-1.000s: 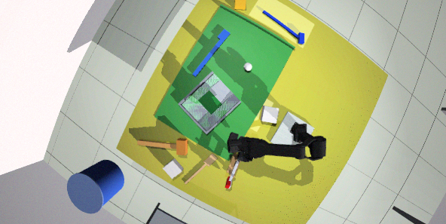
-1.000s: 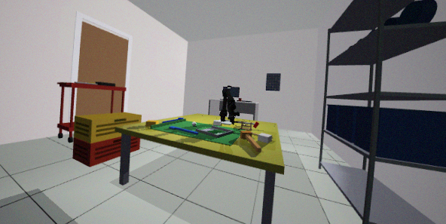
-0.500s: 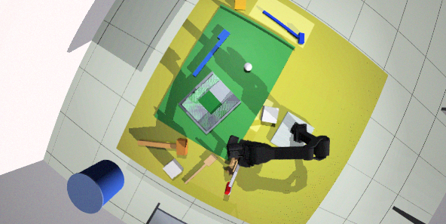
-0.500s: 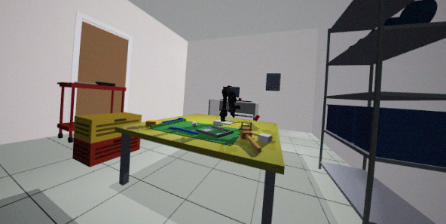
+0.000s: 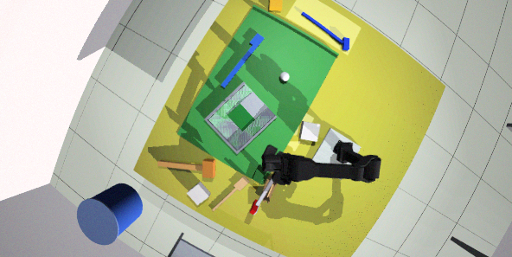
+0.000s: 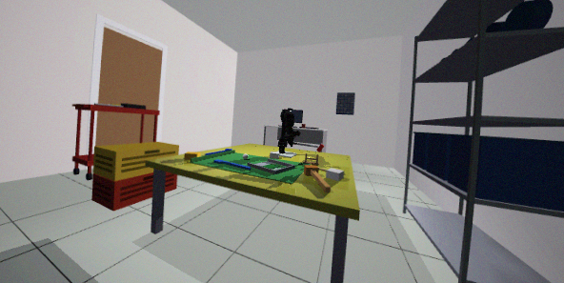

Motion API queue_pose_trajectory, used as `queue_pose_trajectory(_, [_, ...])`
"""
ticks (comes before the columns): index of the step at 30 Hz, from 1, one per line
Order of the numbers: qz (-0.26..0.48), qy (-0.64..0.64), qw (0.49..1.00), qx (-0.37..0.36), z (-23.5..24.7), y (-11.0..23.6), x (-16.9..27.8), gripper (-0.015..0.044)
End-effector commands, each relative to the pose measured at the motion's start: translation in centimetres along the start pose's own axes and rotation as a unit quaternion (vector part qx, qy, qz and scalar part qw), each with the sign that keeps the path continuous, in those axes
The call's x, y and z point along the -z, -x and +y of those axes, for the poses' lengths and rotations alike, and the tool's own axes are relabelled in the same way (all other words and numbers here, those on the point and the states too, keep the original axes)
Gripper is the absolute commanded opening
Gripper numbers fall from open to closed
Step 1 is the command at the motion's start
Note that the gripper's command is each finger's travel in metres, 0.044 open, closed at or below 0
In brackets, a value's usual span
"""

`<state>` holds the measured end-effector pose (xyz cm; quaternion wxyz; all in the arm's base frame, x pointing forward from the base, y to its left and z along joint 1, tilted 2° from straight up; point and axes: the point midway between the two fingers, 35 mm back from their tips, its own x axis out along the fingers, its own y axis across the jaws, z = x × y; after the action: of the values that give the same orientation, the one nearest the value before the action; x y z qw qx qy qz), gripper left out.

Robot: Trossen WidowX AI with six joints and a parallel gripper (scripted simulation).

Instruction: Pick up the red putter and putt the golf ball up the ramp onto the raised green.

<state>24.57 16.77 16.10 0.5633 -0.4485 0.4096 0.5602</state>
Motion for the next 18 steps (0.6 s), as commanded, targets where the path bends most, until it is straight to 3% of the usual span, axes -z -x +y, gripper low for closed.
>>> queue_pose_trajectory(1, [0.005, -0.054, 0.998, 0.013, -0.8, 0.7, 2.0, 0.0000])
queue_pose_trajectory(18, [0.029, -0.273, 0.960, 0.051, -2.5, 3.1, 10.5, 0.0000])
